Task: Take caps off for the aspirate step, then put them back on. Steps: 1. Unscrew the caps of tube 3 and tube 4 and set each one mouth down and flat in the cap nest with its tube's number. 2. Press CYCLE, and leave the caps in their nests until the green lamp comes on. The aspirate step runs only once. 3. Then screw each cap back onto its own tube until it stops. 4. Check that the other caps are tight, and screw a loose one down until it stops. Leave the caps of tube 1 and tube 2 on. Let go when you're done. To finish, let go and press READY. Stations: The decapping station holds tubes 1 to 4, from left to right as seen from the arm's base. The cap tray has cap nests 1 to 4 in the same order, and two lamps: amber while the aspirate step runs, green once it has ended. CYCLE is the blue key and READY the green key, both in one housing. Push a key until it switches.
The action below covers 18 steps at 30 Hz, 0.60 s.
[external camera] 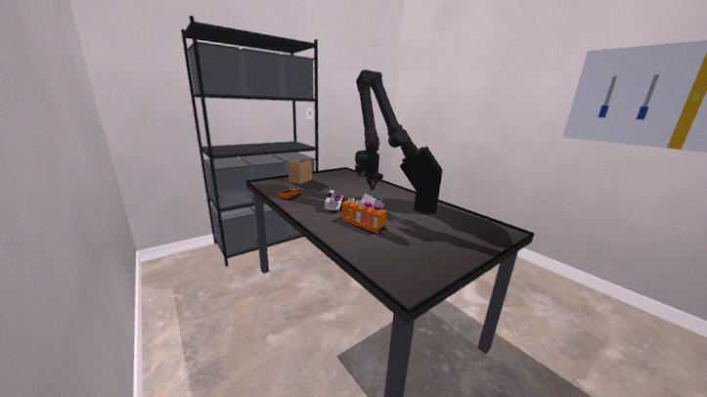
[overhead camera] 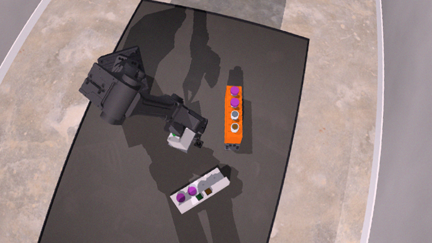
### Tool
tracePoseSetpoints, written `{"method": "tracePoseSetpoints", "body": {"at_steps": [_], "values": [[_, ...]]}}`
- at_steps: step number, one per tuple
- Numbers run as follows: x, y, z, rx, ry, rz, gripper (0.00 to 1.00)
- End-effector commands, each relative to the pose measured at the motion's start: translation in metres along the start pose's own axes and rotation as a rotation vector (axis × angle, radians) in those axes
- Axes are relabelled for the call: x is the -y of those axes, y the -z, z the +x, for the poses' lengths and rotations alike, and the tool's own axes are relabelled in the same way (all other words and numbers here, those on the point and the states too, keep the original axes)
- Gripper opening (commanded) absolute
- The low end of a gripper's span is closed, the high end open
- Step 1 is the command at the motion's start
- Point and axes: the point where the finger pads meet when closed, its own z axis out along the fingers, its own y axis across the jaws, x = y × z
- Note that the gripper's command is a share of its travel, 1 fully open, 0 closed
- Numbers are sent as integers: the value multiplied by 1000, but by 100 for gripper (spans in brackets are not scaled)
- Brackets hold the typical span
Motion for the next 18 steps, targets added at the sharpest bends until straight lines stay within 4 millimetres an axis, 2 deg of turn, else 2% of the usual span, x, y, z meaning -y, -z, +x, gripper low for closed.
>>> {"method": "tracePoseSetpoints", "body": {"at_steps": [1,5,7,9,11,14,16,18], "values": [[-29,-8,11,7,-39,-2,0],[-54,-12,24,4,-36,-1,0],[-54,-14,14,19,-45,-1,0],[-47,-16,16,6,-67,11,0],[-44,-13,9,30,-81,12,0],[-47,-11,7,37,-70,7,0],[-50,-13,18,8,-42,1,0],[-50,-14,12,21,-60,5,0]]}}
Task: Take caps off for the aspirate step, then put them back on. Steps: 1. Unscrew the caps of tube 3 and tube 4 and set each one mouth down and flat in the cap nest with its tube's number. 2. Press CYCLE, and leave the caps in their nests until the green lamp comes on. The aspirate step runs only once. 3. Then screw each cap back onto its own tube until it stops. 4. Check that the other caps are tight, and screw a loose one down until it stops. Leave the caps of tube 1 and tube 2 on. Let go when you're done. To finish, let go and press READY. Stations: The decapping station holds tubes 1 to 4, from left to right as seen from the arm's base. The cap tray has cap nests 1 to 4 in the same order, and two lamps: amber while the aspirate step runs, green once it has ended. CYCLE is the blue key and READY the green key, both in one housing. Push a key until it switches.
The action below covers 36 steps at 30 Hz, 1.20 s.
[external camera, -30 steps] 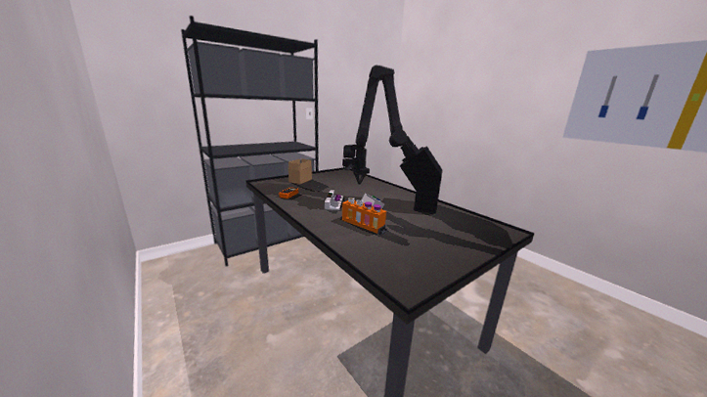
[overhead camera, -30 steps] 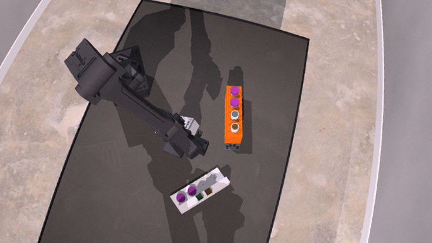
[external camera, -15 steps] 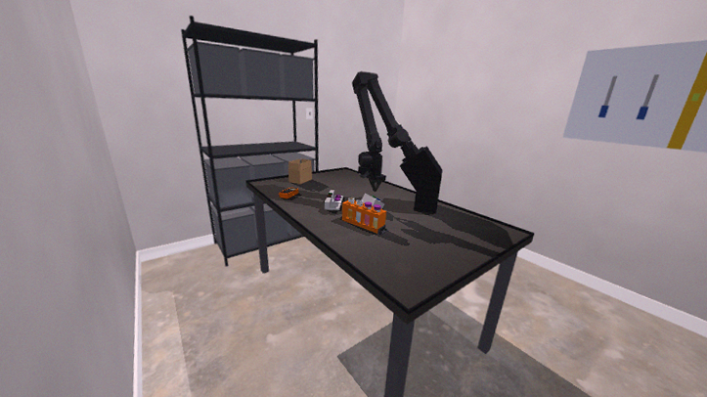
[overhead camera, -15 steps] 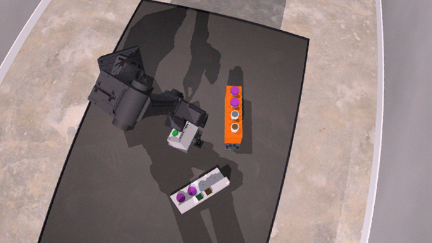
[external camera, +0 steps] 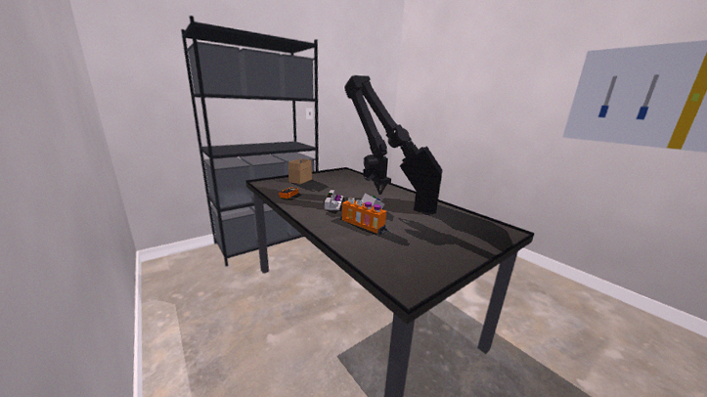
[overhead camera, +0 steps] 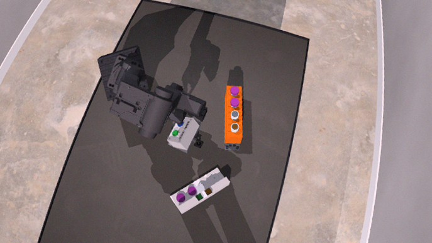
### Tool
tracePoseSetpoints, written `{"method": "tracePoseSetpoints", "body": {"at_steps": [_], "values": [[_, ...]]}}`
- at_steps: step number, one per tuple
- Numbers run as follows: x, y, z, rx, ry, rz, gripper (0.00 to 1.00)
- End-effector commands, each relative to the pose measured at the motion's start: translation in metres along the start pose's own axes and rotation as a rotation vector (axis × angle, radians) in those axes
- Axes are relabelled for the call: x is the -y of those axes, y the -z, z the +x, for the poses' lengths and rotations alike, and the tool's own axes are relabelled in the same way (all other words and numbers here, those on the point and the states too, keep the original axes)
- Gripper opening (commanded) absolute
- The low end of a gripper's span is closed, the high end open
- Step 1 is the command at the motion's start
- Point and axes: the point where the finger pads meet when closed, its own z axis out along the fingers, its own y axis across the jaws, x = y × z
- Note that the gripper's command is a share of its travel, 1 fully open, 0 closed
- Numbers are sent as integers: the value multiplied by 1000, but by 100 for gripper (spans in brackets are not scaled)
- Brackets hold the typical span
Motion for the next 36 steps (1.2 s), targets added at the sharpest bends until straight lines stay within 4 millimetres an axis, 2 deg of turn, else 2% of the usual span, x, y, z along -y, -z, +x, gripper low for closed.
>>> {"method": "tracePoseSetpoints", "body": {"at_steps": [1,6,7,9,10,14,15,19,20,26,36], "values": [[3,2,-13,36,-41,7,0],[2,3,-10,18,-28,5,0],[1,2,-3,8,-12,2,0],[1,2,-3,8,-12,2,0],[2,4,-11,19,-25,5,0],[1,2,-4,8,-12,2,0],[2,4,-11,19,-25,5,0],[3,5,-12,19,-25,4,0],[2,3,-5,8,-12,2,0],[4,-19,-7,8,-15,5,0],[3,-15,-10,23,-13,3,0]]}}
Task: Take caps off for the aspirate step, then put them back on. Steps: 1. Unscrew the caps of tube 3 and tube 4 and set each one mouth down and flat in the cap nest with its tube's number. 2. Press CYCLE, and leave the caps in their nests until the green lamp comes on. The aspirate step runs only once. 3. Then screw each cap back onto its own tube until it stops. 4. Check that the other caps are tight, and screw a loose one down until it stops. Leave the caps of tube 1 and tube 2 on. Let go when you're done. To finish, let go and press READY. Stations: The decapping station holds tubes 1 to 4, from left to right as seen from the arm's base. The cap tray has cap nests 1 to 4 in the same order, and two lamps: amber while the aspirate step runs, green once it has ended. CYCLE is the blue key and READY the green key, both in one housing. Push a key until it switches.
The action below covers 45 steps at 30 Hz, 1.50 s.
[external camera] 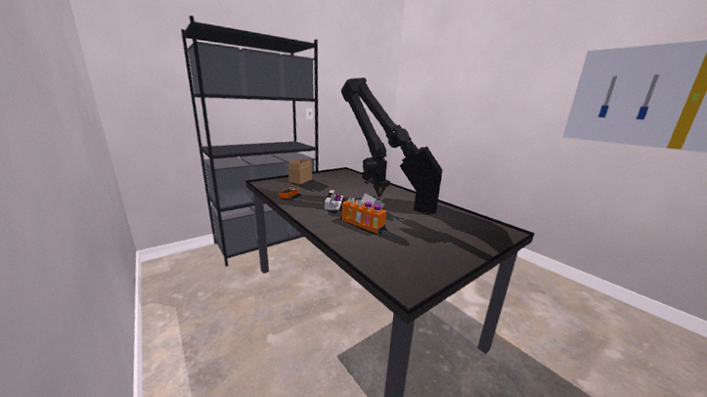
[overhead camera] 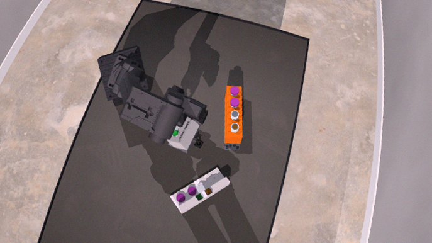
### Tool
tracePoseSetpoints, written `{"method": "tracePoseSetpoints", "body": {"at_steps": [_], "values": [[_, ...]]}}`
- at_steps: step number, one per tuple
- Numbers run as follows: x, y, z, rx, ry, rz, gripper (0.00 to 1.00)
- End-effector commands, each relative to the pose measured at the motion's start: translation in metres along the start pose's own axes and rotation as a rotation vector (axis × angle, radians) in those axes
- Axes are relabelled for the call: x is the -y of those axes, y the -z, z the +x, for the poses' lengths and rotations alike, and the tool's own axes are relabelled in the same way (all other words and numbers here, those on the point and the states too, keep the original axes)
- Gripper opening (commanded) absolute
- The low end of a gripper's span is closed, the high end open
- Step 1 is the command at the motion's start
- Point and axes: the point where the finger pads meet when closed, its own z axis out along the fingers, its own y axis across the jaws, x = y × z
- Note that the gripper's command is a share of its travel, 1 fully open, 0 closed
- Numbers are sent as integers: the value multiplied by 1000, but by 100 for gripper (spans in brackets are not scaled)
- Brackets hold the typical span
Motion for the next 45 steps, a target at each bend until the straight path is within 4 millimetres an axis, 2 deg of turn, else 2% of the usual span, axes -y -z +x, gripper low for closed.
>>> {"method": "tracePoseSetpoints", "body": {"at_steps": [1,5,16,17,20,45], "values": [[1,0,-7,24,-3,-1,0],[1,2,-15,40,-14,-1,0],[-1,1,-7,14,2,-5,0],[0,2,-2,7,-1,-2,0],[2,-5,-5,9,-5,1,0],[2,-17,-5,8,-4,1,0]]}}
